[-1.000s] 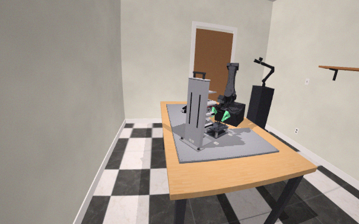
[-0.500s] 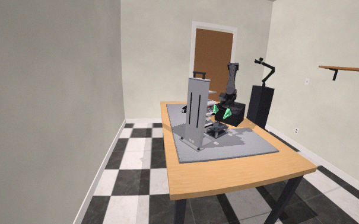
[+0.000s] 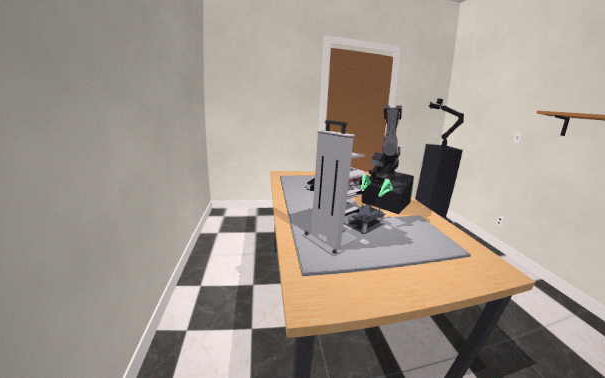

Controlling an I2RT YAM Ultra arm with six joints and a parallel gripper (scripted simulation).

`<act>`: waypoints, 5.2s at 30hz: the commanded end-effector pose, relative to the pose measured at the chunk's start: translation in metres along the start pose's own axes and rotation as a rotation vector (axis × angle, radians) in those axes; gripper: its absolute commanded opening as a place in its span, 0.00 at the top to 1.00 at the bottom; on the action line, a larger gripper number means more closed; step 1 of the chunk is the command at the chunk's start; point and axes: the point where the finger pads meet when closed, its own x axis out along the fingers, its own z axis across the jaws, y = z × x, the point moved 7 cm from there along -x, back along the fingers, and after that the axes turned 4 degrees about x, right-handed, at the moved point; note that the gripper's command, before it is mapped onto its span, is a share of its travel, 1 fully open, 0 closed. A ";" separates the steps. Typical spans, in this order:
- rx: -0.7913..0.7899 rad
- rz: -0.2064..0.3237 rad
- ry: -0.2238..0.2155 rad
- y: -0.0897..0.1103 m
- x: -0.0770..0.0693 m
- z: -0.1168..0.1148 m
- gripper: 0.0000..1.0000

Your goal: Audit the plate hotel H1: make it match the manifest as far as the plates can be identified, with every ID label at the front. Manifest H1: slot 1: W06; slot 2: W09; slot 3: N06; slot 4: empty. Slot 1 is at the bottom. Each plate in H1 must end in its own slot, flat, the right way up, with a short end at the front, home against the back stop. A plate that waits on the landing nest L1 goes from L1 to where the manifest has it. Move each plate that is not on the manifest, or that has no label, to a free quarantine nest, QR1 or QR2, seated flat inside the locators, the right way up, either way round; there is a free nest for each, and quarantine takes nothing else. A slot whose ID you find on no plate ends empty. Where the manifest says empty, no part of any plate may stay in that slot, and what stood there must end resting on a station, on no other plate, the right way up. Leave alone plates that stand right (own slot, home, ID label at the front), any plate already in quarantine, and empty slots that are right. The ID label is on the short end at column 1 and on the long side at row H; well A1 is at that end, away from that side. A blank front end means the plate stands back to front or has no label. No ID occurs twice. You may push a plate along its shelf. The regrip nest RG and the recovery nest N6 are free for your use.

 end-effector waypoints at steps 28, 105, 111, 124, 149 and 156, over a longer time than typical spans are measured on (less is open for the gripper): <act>0.013 -0.019 0.003 -0.041 -0.054 0.004 0.00; 0.006 -0.009 0.013 -0.096 -0.076 0.007 0.00; 0.005 -0.010 0.013 -0.102 -0.070 0.007 0.00; 0.005 -0.011 0.013 -0.112 -0.059 0.008 0.00; 0.003 -0.013 0.014 -0.134 -0.037 0.008 0.00; 0.003 -0.013 0.014 -0.138 -0.032 0.008 0.00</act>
